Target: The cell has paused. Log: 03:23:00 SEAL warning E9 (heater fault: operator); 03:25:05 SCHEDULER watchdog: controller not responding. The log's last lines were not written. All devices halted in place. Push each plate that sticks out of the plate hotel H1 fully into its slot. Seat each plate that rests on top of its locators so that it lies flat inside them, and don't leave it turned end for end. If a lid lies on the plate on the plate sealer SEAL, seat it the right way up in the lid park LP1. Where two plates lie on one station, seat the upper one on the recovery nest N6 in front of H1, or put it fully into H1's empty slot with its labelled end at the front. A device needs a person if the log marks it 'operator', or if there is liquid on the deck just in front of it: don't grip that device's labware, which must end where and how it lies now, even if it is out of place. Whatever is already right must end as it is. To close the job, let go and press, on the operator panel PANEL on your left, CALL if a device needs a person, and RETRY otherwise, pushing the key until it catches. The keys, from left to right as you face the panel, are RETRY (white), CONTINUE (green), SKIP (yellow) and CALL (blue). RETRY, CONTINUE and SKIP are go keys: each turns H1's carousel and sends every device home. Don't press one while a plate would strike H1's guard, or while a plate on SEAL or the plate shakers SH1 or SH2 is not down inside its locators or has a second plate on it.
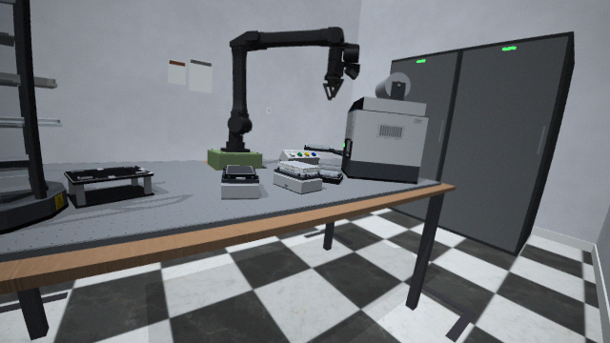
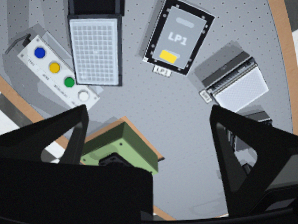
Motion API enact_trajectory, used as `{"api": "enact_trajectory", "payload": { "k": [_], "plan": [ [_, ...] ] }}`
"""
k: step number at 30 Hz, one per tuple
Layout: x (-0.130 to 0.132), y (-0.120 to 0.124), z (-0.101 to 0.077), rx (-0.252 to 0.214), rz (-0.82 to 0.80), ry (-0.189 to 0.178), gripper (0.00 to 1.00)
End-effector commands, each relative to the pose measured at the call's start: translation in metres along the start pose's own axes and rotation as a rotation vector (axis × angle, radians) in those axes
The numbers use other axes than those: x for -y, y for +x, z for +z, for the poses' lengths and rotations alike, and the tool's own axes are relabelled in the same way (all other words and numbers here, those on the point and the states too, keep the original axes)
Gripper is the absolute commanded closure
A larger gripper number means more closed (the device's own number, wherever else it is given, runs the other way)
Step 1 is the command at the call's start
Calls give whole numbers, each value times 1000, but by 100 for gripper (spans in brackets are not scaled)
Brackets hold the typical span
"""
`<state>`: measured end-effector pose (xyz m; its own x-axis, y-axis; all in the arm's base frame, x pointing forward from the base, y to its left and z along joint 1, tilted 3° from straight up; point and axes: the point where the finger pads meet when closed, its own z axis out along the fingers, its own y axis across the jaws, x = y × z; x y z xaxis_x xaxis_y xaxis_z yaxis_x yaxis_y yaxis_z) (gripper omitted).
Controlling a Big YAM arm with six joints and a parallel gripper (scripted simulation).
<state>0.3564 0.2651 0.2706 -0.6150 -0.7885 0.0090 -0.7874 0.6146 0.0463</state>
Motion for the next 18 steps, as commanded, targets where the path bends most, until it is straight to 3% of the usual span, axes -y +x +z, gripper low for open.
{"api": "enact_trajectory", "payload": {
  "k": [1,14,18],
  "plan": [
    [13,-13,-19,28,142,13,0],
    [52,-4,-19,30,575,10,0],
    [58,-2,-19,30,642,10,0]
  ]
}}
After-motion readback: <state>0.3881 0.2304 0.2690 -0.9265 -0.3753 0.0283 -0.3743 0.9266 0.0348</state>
